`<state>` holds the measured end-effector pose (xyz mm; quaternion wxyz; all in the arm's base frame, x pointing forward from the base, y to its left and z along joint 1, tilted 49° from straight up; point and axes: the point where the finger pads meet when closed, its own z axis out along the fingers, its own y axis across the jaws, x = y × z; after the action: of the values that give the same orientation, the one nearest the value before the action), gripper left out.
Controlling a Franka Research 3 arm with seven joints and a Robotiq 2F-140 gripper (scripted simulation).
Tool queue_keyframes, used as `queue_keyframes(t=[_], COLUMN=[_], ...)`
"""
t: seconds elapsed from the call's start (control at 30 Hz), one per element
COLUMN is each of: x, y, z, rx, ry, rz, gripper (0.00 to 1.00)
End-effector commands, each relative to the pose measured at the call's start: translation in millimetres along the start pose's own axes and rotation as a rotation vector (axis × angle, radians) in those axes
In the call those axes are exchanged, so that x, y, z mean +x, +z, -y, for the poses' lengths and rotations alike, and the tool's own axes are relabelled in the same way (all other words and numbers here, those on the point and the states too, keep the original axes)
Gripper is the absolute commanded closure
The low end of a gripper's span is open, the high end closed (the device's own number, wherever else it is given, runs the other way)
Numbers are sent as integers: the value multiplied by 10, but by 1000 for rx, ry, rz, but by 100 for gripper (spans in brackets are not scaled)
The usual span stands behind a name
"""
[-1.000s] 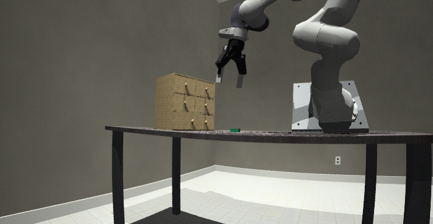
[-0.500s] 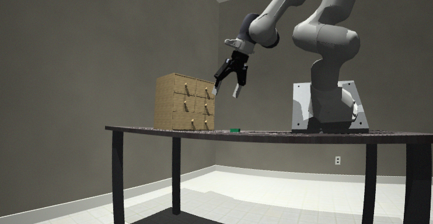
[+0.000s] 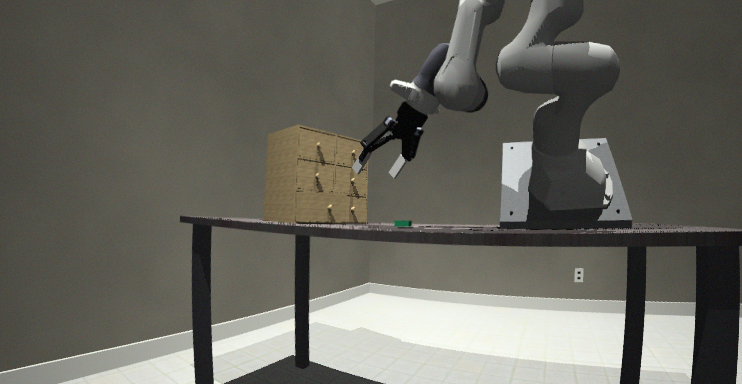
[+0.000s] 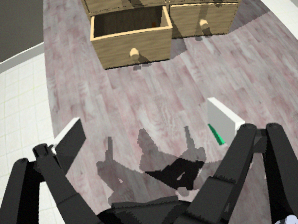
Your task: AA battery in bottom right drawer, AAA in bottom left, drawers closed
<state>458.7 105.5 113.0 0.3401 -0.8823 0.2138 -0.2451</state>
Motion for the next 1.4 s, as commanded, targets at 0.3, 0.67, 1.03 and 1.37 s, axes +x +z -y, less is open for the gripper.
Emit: queue_keyframes(t=[0.3, 0.67, 1.03, 1.37], x=[315, 323, 324, 323], y=[20, 112, 158, 165], z=[47, 51, 50, 48], rx=[20, 20, 19, 18], ry=[15, 15, 15, 15], rz=[-205, -273, -307, -312], gripper=[0, 0, 0, 0])
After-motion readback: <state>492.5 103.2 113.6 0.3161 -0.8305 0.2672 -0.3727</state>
